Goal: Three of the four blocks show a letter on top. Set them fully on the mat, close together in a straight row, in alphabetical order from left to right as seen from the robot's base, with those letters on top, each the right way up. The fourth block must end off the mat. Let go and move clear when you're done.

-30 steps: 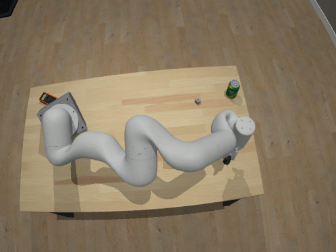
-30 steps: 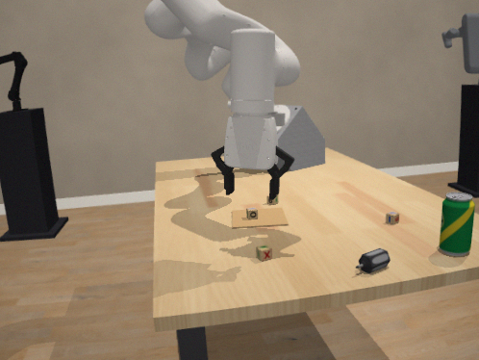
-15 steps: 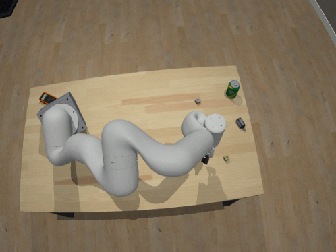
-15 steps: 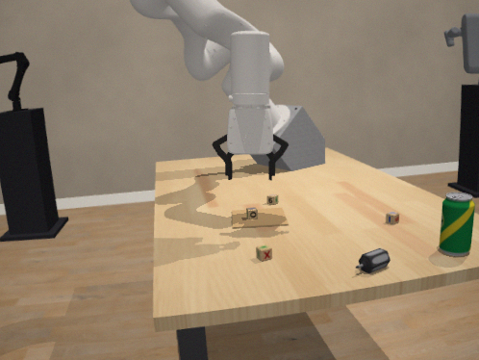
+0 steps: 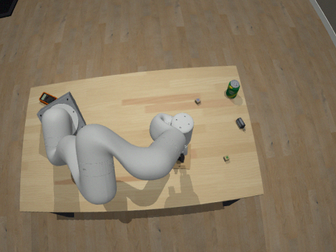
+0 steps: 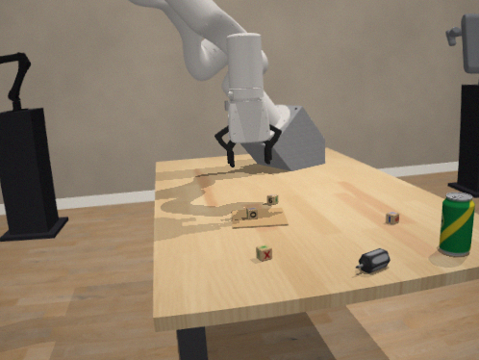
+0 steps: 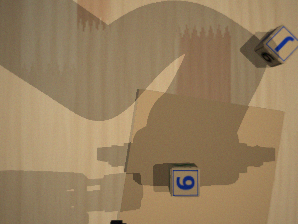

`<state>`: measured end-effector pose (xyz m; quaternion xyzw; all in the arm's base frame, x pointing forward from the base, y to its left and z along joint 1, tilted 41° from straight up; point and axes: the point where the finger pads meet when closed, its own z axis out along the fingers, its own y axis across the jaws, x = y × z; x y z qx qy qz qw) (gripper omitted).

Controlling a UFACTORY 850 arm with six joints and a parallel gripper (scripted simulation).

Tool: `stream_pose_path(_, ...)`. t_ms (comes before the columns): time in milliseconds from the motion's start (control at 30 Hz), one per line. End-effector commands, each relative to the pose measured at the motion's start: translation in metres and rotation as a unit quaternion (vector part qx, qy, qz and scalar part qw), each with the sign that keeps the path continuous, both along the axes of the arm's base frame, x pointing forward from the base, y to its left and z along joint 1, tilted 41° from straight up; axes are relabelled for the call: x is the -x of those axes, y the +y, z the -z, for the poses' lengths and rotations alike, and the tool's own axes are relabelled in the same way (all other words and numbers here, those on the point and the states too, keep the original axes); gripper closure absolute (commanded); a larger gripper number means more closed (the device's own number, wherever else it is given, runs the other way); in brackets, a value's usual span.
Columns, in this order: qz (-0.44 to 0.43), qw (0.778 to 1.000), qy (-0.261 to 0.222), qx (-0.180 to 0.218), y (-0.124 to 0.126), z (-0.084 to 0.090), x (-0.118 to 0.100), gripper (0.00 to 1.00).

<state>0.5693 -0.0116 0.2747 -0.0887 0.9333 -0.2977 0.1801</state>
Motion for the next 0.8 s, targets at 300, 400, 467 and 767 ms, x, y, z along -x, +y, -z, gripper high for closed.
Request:
stream_pose_path(300,-0.003,1.0,-0.001,0.0,0.0,0.0,0.002,0.0)
stream_pose_path(400,-0.003,1.0,-0.001,0.0,-0.002,0.003,0.001,0.0)
stream_pose_path(467,-0.002,1.0,-0.001,0.001,-0.01,0.014,-0.006,0.0)
stream_pose_path(767,-0.003,1.0,-0.001,0.0,-0.026,0.037,-0.017,0.36)
